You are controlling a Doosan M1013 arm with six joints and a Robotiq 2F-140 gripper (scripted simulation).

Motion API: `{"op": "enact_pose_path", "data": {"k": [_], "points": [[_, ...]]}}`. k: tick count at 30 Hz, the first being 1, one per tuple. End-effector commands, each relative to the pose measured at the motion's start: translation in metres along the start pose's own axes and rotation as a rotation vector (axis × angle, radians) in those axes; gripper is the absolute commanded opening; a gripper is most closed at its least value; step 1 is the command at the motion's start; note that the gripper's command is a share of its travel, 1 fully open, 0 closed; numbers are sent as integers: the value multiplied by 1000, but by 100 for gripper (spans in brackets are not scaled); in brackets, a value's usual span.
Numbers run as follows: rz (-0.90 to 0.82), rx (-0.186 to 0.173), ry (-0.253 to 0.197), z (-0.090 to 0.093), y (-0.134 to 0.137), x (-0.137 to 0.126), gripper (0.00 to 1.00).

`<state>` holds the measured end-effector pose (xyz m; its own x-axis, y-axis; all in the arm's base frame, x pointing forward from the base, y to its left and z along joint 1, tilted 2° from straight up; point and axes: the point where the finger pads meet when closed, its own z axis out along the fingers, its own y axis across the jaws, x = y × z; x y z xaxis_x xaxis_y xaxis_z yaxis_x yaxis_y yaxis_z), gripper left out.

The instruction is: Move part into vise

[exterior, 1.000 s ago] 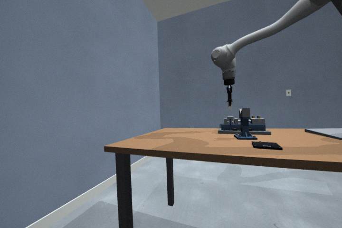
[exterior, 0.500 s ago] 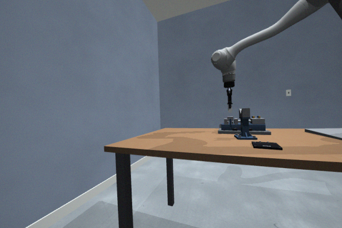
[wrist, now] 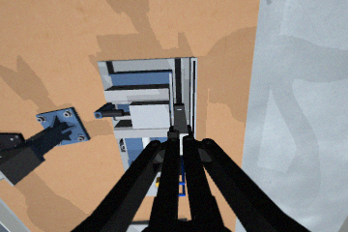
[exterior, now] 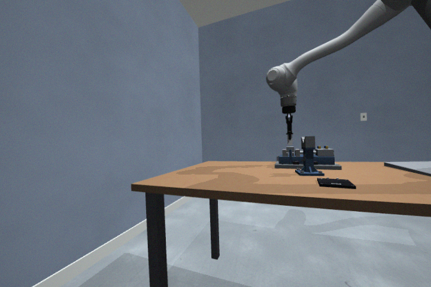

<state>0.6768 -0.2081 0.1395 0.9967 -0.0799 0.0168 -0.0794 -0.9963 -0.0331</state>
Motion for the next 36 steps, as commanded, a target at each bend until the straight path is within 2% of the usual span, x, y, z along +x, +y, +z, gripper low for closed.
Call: {"op": "enact_pose_path", "data": {"k": [1,36], "points": [[0,0,0,0,0,0,0],[0,0,0,5,0,0,0]]}}
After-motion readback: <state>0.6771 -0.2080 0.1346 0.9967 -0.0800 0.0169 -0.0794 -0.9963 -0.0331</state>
